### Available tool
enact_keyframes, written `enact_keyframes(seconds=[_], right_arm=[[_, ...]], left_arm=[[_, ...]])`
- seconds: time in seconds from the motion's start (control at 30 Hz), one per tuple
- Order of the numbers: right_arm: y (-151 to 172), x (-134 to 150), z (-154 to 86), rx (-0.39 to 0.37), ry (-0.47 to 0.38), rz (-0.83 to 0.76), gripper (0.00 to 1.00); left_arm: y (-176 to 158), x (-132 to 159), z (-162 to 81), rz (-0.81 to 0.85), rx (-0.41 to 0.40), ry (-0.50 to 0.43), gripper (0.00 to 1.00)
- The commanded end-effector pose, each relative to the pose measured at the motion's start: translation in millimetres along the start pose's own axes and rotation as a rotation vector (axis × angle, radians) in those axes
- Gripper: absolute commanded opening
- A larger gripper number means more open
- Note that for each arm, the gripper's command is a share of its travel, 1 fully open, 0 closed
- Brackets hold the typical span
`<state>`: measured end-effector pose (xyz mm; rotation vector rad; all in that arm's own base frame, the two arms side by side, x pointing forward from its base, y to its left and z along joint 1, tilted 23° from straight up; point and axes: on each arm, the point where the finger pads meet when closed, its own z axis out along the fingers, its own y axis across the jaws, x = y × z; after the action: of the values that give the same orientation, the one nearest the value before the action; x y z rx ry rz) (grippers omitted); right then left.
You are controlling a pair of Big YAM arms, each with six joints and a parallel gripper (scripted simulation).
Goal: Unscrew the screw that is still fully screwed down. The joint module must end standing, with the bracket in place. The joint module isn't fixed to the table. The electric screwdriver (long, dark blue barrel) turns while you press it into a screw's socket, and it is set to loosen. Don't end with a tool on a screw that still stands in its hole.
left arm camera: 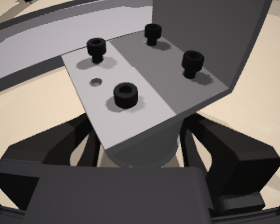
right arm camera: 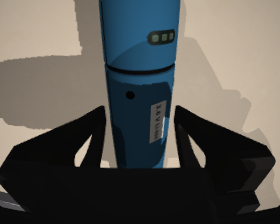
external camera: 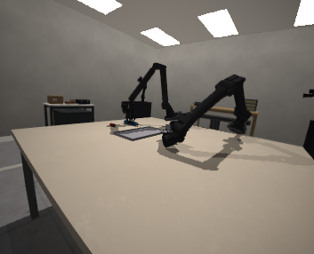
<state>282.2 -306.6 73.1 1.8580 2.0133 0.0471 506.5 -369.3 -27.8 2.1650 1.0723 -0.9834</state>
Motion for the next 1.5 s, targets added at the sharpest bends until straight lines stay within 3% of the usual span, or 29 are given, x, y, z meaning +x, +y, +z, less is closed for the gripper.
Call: enact_keyframes(seconds=[0.0, 0.1, 0.13, 1.47], right_arm=[[5.9, -8.9, -5.5, -0.013, -0.02, -0.002, 0.55], [5.9, -8.9, -5.5, -0.013, -0.02, -0.002, 0.55], [5.9, -8.9, -5.5, -0.013, -0.02, -0.002, 0.46], [5.9, -8.9, -5.5, -0.013, -0.02, -0.002, 0.44]], left_arm=[[10.0, -6.6, -3.7, 0.026, -0.015, 0.003, 0.59], [10.0, -6.6, -3.7, 0.026, -0.015, 0.003, 0.59], [10.0, -6.6, -3.7, 0.026, -0.015, 0.003, 0.59], [10.0, -6.6, -3.7, 0.026, -0.015, 0.003, 0.59]])
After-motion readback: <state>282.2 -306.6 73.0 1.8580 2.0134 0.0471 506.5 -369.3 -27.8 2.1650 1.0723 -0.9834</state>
